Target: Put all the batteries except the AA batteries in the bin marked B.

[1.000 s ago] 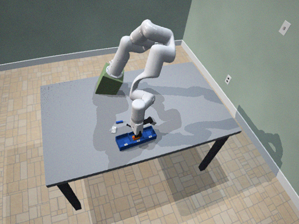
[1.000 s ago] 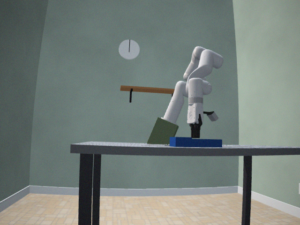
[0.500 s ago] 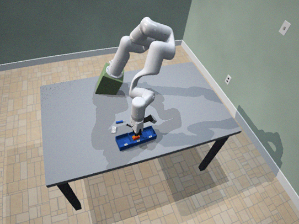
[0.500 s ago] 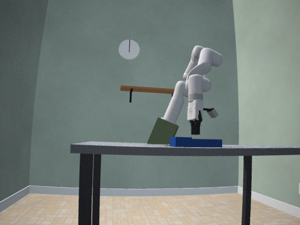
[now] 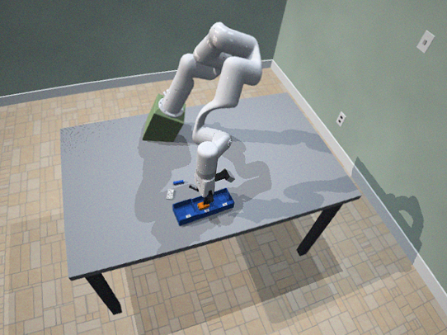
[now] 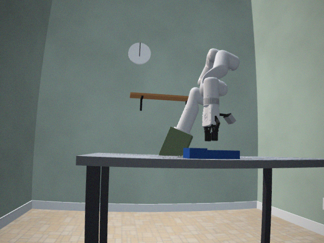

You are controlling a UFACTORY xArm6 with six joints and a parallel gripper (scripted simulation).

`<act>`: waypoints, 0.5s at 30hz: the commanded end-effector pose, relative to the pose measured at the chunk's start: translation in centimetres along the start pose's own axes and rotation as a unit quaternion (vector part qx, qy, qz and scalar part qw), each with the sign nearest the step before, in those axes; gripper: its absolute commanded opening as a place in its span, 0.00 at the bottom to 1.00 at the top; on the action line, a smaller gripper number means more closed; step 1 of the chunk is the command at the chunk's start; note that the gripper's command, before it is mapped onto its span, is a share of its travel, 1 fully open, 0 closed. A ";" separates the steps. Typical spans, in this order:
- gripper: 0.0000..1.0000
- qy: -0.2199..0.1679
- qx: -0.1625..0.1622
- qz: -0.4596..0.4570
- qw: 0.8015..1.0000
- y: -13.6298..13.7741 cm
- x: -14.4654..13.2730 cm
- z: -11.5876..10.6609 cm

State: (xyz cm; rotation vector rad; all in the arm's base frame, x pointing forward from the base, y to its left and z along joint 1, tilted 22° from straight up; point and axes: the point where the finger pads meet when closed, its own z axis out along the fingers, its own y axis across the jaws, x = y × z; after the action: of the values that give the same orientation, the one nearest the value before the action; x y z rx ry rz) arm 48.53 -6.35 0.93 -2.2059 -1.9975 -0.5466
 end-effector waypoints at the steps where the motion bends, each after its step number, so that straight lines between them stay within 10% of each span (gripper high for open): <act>1: 1.00 -0.001 -0.002 0.000 1.000 0.2 0.0 -2.0; 15: 1.00 -0.001 -0.002 0.000 1.000 0.2 0.0 -6.8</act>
State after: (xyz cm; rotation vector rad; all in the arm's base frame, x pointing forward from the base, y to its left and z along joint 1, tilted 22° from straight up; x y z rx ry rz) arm 47.58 -8.05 5.79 -2.2066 -1.9979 -0.5468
